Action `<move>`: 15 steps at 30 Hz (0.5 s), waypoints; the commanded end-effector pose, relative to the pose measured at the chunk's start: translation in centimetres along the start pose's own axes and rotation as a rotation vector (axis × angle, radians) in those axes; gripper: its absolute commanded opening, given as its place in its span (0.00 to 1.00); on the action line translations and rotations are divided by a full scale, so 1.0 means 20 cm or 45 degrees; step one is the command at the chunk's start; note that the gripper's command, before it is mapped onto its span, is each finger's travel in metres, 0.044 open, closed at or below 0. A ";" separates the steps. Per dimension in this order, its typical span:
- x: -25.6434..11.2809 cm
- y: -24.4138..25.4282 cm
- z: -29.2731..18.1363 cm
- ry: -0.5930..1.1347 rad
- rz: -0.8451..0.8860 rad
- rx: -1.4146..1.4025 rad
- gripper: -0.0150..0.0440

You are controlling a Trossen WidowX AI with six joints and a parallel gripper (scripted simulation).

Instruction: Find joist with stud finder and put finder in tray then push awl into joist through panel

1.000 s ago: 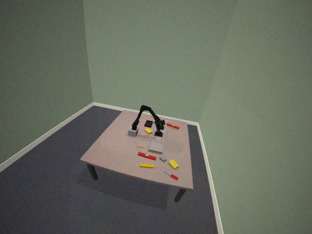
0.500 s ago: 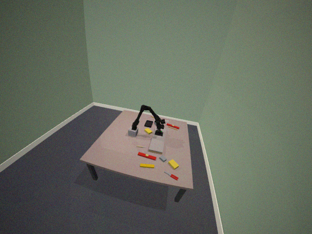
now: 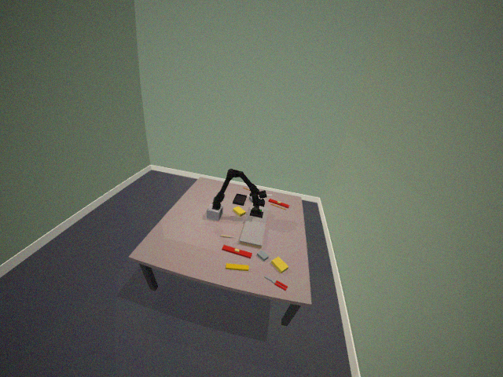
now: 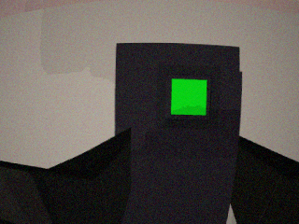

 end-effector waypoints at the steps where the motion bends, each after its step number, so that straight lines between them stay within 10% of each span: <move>1: 0.00 0.04 0.00 0.002 0.002 -0.002 0.25; 15: 0.00 0.14 0.00 0.002 0.005 -0.001 0.25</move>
Point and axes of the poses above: the point midway between the two fingers, 35 mm back from their tips, its own x axis out along the fingers, its own y axis across the jaws, z = x × y, the point moved 7 cm from there along -x, back along the fingers, and after that the axes turned 1 degree about -x, right-handed, at the moved point
